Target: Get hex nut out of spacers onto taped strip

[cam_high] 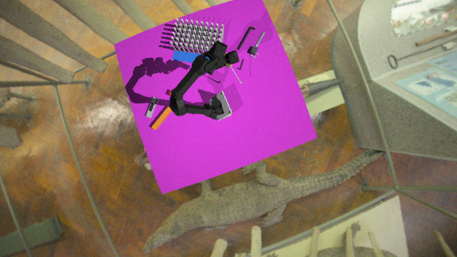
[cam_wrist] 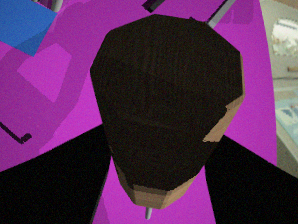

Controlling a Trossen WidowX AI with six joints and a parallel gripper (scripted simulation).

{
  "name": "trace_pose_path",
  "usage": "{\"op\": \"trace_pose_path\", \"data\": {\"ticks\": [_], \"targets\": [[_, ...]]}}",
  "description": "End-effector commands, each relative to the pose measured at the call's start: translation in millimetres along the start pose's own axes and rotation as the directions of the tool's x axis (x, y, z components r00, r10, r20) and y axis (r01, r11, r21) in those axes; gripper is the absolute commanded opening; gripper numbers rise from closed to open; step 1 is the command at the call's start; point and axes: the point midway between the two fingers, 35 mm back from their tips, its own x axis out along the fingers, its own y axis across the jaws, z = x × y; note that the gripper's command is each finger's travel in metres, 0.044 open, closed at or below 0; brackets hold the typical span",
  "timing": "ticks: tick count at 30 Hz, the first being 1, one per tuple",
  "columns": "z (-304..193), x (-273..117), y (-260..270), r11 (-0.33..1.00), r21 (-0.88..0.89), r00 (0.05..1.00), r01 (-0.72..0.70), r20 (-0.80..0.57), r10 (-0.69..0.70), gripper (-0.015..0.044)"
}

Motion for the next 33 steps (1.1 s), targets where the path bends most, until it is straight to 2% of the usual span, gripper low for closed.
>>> {"op": "trace_pose_path", "data": {"ticks": [1, 8, 16, 25, 33], "targets": [[6, -1, 11, 0.993, -0.118, 1.0, 0.0, 0.007, 0.001, 0.0], [15, -3, 35, 0.937, -0.35, 1.0, 0.003, 0.015, 0.002, 0.0], [23, -6, 62, 0.809, -0.587, 1.0, 0.01, 0.026, 0.006, 0.0], [29, -8, 93, 0.59, -0.807, 0.999, 0.02, 0.036, 0.015, 0.0], [31, -11, 121, 0.358, -0.933, 0.998, 0.036, 0.049, 0.028, 0.0]]}}
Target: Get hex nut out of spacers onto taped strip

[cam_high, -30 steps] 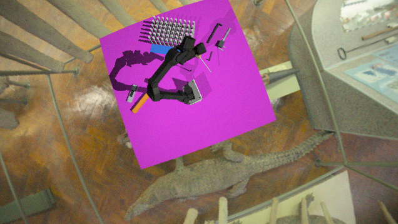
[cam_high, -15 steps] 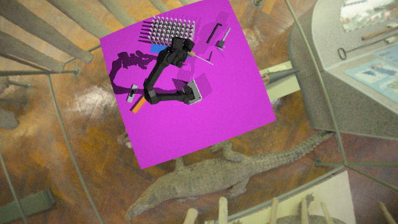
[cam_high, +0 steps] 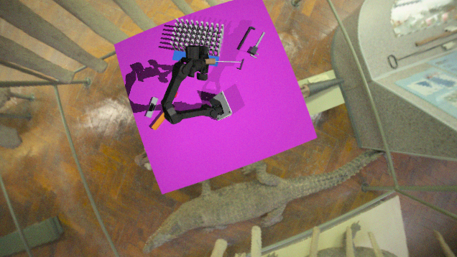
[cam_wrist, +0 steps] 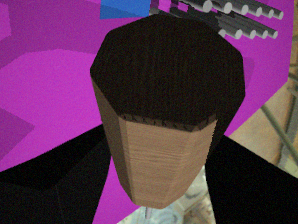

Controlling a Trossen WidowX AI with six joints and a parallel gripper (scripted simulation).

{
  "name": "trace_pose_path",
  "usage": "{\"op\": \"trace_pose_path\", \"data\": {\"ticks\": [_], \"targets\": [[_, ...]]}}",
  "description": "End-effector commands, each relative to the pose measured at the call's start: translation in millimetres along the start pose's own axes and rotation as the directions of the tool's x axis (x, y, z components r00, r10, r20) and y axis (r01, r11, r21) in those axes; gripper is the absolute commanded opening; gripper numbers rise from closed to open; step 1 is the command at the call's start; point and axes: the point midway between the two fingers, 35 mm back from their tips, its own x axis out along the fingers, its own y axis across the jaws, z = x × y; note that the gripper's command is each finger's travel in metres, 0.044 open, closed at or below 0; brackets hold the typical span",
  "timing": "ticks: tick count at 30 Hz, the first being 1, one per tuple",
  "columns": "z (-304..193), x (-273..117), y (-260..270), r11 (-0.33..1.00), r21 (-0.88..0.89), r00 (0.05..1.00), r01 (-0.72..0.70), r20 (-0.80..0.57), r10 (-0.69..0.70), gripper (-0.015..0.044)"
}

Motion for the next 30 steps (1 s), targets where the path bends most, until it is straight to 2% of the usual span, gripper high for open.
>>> {"op": "trace_pose_path", "data": {"ticks": [1, 8, 15, 30], "targets": [[11, -1, 4, 0.993, -0.115, 1.0, 0.007, 0.01, -0.006, 0.0], [32, -2, 14, 0.938, -0.346, 1.0, 0.015, 0.024, -0.007, 0.0], [52, -4, 25, 0.829, -0.559, 0.999, 0.027, 0.039, -0.006, 0.0], [90, -8, 53, 0.449, -0.891, 0.997, 0.068, 0.076, 0.001, 0.0]]}}
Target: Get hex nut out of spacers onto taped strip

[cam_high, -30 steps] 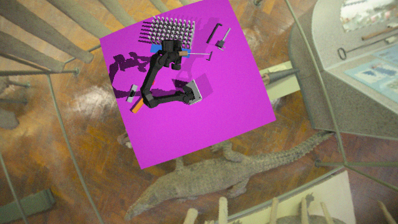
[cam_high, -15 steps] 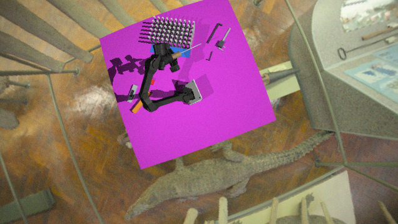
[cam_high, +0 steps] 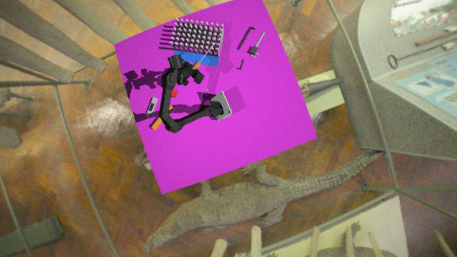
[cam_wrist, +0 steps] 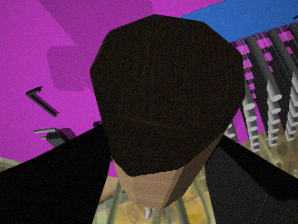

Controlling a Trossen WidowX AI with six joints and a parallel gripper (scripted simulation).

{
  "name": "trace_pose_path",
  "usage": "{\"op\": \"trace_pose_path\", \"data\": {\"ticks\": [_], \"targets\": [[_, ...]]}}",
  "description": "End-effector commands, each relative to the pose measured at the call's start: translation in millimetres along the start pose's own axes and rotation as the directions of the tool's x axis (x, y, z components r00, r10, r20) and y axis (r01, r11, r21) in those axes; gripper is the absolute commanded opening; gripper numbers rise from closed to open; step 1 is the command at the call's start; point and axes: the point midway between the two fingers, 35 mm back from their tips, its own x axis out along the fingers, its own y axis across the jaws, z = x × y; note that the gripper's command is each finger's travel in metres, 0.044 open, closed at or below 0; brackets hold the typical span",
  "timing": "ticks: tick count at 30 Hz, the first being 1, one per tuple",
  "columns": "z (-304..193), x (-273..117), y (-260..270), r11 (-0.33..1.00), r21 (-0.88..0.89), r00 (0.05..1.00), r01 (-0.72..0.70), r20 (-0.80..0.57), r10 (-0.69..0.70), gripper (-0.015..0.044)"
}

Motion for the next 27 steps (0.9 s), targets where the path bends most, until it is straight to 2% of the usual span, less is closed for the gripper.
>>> {"op": "trace_pose_path", "data": {"ticks": [1, 13, 20, 27], "targets": [[10, 0, -4, 0.993, -0.117, 1.0, 0.011, 0.006, -0.011, 0.0], [45, -2, -12, 0.867, -0.496, 0.999, 0.046, 0.033, -0.034, 0.0], [49, 2, -13, 0.856, -0.516, 0.999, 0.046, 0.034, -0.033, 0.0], [63, 31, -14, 0.854, -0.519, 0.999, 0.036, 0.031, -0.023, 0.0]]}}
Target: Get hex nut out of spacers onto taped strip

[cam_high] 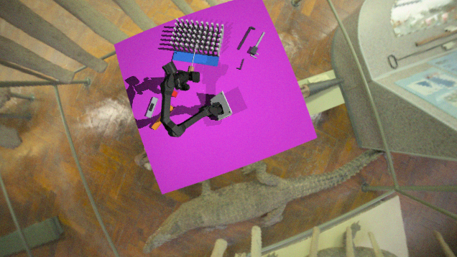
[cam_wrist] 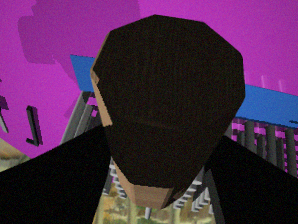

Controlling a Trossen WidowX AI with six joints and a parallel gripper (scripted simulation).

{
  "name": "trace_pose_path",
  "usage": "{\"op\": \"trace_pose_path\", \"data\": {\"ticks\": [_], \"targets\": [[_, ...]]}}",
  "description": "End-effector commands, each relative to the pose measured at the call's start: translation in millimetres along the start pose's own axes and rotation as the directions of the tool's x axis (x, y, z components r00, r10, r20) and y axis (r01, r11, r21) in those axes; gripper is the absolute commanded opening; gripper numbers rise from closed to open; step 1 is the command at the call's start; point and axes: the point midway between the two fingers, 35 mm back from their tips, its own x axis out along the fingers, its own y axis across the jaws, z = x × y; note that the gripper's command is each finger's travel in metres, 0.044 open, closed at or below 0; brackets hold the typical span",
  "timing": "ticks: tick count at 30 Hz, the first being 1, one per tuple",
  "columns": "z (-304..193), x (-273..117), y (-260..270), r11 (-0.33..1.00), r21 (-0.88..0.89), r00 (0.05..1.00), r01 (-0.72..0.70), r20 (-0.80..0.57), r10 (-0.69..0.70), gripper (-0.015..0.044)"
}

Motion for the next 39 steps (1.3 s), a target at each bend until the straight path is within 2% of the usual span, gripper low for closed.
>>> {"op": "trace_pose_path", "data": {"ticks": [1, 24, 39], "targets": [[7, 15, -2, 1.0, 0.0, 1.0, -0.01, -0.001, 0.01, 0.0], [77, 102, -17, 1.0, 0.005, 1.0, 0.011, -0.006, -0.011, 0.0], [74, 107, -17, 1.0, 0.006, 1.0, 0.012, -0.006, -0.012, 0.0]]}}
